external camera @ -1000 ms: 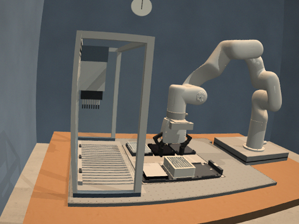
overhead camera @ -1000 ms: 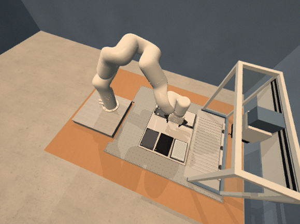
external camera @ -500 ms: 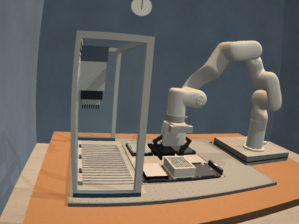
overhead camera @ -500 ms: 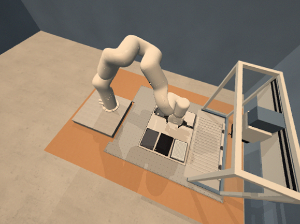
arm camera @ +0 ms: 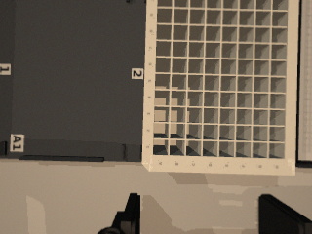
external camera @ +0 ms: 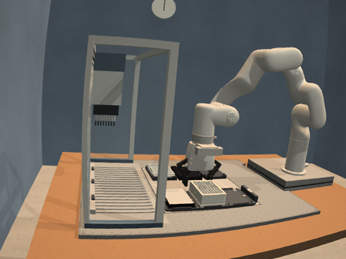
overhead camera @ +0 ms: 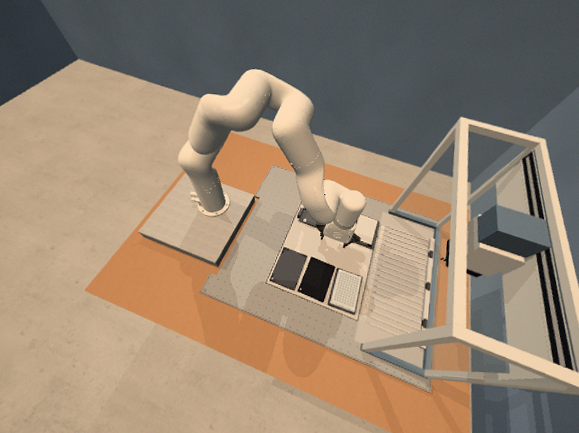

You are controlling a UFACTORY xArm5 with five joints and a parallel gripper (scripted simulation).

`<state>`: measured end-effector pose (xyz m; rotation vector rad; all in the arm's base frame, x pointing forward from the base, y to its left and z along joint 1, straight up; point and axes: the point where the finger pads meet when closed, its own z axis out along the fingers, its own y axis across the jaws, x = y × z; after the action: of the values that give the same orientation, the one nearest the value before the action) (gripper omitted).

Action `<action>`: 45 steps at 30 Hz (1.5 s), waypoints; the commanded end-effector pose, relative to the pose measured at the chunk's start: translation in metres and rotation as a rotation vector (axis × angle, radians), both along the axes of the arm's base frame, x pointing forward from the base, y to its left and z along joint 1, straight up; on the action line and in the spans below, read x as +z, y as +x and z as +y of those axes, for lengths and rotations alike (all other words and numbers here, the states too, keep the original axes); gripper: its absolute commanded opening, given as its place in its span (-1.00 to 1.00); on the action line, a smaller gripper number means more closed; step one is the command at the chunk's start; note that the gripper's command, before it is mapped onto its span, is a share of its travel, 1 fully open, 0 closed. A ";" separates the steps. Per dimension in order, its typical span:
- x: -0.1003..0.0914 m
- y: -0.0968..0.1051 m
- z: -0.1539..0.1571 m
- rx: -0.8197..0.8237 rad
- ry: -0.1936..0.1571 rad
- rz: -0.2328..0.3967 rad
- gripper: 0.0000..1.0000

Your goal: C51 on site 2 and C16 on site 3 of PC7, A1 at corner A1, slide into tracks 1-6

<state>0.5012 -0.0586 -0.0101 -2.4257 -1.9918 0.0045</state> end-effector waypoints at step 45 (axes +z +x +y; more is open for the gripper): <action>-0.012 0.003 0.007 0.000 0.000 -0.004 1.00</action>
<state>0.5021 -0.0536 -0.0236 -2.4256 -1.9918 0.0046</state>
